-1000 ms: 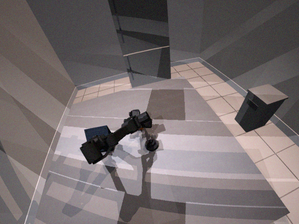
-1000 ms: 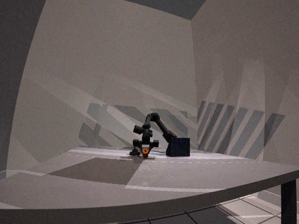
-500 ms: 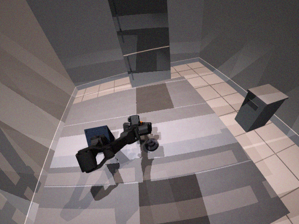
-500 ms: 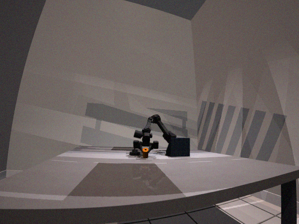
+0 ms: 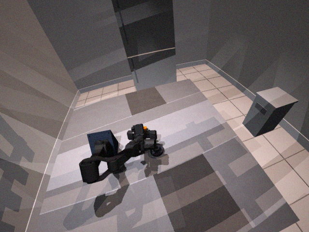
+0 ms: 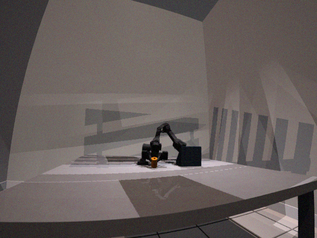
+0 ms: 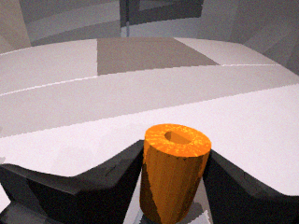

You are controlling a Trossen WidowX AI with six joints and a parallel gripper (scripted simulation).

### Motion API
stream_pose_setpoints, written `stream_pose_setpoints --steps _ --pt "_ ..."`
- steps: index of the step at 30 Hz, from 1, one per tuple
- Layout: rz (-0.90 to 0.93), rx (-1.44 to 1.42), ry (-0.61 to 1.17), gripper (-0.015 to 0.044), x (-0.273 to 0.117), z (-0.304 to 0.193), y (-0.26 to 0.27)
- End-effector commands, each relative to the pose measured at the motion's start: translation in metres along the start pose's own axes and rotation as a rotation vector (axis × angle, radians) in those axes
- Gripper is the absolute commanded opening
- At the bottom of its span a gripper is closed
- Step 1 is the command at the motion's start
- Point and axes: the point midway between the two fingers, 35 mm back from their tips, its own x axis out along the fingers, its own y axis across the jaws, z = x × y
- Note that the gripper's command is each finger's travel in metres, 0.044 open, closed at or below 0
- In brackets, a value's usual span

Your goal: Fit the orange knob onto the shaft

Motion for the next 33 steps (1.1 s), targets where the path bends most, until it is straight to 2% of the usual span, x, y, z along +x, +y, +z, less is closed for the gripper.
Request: stream_pose_setpoints --steps 1,4,28,33 --pt "0.000 0.001 0.020 0.0180 -0.0022 -0.0001 0.0006" --pt "0.000 -0.002 0.006 0.0259 -0.0004 0.0000 0.0002" --pt "0.000 -0.002 0.006 0.0260 -0.0004 0.0000 0.0002" --pt "0.000 -0.002 0.006 0.0391 -0.0004 0.0000 0.0002"
